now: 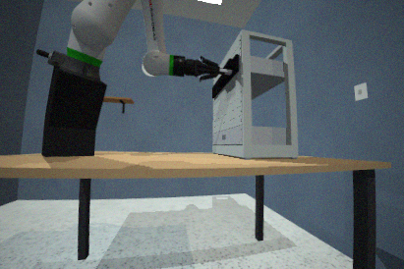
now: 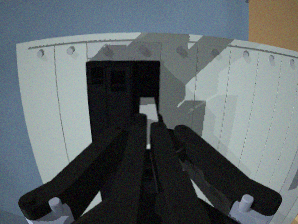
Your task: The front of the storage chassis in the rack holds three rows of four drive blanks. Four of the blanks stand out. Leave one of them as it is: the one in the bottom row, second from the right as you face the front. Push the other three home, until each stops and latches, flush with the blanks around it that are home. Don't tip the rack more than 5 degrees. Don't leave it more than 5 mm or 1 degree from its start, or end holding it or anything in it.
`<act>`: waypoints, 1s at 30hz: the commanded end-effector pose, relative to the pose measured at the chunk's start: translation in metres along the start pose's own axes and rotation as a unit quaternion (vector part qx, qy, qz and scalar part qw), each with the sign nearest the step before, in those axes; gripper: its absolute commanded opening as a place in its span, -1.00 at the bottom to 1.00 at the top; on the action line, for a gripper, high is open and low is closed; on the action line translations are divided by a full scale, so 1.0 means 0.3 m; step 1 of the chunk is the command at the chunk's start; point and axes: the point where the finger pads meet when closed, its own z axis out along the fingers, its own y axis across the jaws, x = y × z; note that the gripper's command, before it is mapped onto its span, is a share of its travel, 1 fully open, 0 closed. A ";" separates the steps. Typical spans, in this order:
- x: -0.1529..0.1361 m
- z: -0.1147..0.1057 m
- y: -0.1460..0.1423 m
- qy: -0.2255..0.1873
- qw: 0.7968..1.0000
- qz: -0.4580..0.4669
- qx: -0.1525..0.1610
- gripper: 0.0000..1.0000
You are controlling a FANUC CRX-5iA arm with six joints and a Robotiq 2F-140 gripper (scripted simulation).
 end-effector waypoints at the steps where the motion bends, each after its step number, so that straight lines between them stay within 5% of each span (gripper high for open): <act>1: -0.004 0.004 -0.003 -0.001 1.000 0.000 0.001 -1.00; 30: -0.006 0.020 -0.003 -0.001 1.000 0.000 0.001 -1.00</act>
